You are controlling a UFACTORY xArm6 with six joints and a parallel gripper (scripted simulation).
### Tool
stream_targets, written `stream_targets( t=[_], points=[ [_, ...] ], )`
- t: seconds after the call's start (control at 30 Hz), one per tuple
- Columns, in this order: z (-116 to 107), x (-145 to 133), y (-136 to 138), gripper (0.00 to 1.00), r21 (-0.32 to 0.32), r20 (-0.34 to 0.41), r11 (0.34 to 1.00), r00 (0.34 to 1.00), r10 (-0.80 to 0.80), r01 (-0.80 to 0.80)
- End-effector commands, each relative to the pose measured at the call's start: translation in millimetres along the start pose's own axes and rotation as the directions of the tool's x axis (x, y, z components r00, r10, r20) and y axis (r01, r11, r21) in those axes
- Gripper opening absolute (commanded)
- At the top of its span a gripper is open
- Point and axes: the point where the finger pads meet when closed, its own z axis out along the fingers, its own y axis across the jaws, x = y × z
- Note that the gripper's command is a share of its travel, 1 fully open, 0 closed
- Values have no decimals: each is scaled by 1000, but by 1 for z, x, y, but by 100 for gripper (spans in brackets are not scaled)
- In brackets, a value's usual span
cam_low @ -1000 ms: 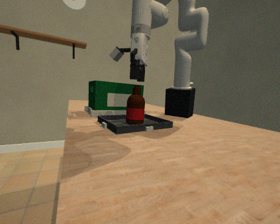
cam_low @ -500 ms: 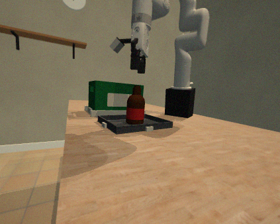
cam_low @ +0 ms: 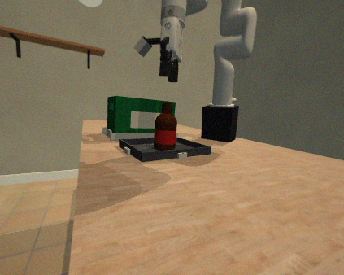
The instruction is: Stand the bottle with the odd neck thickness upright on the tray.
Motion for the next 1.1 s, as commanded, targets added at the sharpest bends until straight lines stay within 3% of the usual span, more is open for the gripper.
stream_targets(
  t=[0.0,0.07,0.1,1.07],
  points=[
    [-3,1,-1,100,4,-2,1000,1000,0,0],
    [-3,1,-1,100,4,-2,1000,1000,0,0],
    [-3,1,-1,0,4,-2,1000,1000,0,0],
    [-3,1,-1,0,4,-2,1000,1000,0,0]
  ],
)
